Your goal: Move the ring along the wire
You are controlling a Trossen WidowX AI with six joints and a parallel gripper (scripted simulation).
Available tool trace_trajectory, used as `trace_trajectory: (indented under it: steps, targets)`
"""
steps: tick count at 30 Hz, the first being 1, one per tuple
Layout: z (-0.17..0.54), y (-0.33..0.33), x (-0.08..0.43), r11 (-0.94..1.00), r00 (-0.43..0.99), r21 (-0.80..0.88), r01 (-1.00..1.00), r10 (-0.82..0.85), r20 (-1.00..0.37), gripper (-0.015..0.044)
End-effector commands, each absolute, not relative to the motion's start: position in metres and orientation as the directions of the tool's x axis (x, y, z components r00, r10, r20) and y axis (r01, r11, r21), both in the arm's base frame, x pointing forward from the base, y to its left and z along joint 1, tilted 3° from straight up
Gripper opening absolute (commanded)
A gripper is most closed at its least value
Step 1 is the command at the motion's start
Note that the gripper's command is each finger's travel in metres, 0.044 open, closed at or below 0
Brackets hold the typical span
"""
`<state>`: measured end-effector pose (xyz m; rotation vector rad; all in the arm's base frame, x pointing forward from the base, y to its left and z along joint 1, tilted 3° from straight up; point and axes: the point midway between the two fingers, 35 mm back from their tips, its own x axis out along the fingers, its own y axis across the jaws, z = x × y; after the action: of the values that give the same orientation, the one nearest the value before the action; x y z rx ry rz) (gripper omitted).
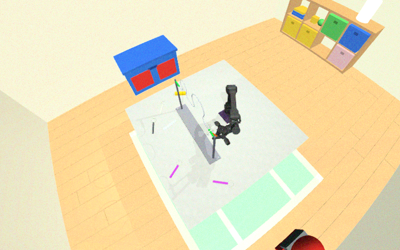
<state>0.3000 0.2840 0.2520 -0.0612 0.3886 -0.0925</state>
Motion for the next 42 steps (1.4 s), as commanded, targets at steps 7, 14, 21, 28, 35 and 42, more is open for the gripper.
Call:
trace_trajectory:
  steps: [7, 14, 21, 28, 35, 42]
  targets:
    - [0.252, 0.284, 0.3, 0.994, 0.921, -0.077, 0.078, -0.102, -0.375, -0.0045]
    - [0.252, 0.284, 0.299, 0.994, 0.921, -0.077, 0.078, -0.102, -0.376, 0.0139]
    - [0.259, 0.288, 0.278, 0.994, 0.919, -0.076, 0.081, -0.104, -0.381, 0.016]
    - [0.269, 0.289, 0.254, 0.994, 0.92, -0.077, 0.082, -0.105, -0.378, 0.016]
    - [0.269, 0.289, 0.254, 0.994, 0.92, -0.077, 0.082, -0.105, -0.378, 0.016]
    - [0.269, 0.289, 0.254, 0.994, 0.92, -0.077, 0.082, -0.105, -0.378, 0.016]
